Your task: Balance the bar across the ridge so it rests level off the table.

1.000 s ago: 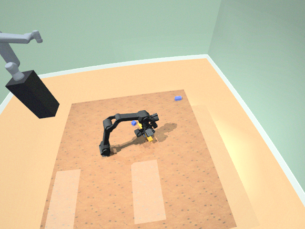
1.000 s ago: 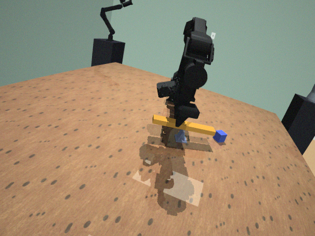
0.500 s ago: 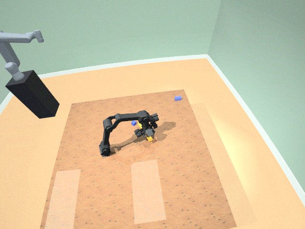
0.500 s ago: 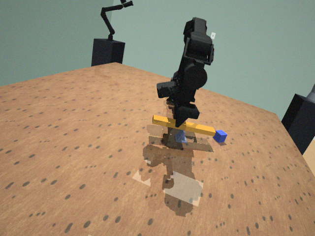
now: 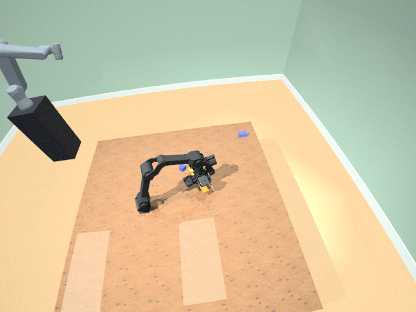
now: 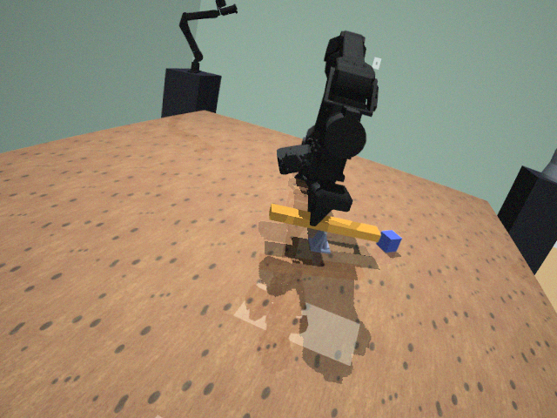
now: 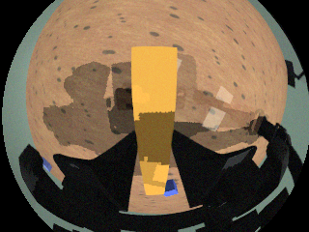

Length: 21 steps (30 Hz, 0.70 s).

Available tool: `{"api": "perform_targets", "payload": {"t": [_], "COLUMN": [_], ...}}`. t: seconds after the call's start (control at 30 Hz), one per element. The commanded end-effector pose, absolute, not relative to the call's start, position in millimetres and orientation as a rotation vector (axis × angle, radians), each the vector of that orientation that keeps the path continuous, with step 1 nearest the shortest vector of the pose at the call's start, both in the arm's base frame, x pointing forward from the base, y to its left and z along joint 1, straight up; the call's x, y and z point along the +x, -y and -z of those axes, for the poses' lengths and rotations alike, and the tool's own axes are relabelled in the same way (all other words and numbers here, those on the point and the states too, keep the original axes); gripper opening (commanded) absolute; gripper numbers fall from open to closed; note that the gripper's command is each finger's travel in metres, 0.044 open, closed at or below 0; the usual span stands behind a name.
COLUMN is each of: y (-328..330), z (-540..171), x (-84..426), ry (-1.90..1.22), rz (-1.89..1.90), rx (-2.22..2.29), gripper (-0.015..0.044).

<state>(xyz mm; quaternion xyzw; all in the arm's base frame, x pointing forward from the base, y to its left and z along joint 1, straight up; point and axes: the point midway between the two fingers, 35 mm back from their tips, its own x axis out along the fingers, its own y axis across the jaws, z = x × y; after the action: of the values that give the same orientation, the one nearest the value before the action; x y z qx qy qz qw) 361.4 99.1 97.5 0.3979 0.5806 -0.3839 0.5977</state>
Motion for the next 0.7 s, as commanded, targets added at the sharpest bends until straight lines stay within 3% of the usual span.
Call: {"api": "perform_targets", "payload": {"t": [0.0, 0.67], "y": [-100.1, -100.1], "z": [-96.7, -95.0], "x": [361.5, 361.5], "ry": [-1.35, -1.35], "rz": [0.889, 0.889], "rx": [0.929, 0.929], "gripper": [0.0, 0.0]}}
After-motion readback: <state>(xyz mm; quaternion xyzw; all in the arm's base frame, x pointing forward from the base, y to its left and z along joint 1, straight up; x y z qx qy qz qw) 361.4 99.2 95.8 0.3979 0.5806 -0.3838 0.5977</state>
